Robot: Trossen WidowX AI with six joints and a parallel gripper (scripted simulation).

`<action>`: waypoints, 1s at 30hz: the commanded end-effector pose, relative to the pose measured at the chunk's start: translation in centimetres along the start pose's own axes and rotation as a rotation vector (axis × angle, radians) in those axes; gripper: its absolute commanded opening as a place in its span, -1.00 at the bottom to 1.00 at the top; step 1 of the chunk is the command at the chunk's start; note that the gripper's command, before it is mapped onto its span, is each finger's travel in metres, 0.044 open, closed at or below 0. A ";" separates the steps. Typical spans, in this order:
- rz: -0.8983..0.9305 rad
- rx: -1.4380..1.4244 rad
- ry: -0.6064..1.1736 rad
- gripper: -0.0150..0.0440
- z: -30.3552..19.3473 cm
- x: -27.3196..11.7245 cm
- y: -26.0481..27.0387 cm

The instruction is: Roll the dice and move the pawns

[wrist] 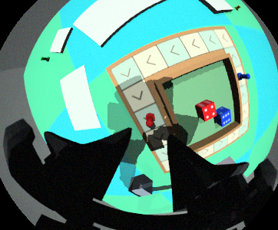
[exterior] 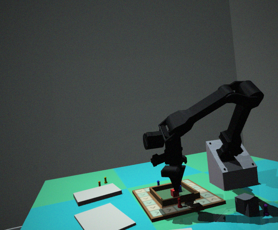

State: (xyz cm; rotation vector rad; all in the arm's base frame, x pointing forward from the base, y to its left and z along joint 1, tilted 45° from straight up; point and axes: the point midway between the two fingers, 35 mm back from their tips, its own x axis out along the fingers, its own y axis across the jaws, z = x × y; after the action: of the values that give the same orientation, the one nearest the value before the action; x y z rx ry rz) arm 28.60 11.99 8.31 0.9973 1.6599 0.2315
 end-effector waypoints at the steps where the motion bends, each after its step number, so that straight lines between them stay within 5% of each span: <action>1: 0.007 -0.037 0.004 0.19 -0.3 0.1 0.1; 30: 0.008 -0.037 0.005 0.19 -0.3 4.5 0.2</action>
State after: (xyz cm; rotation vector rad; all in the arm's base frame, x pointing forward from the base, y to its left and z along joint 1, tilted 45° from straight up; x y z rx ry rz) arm 28.54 15.09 5.85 0.9744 1.6434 0.2772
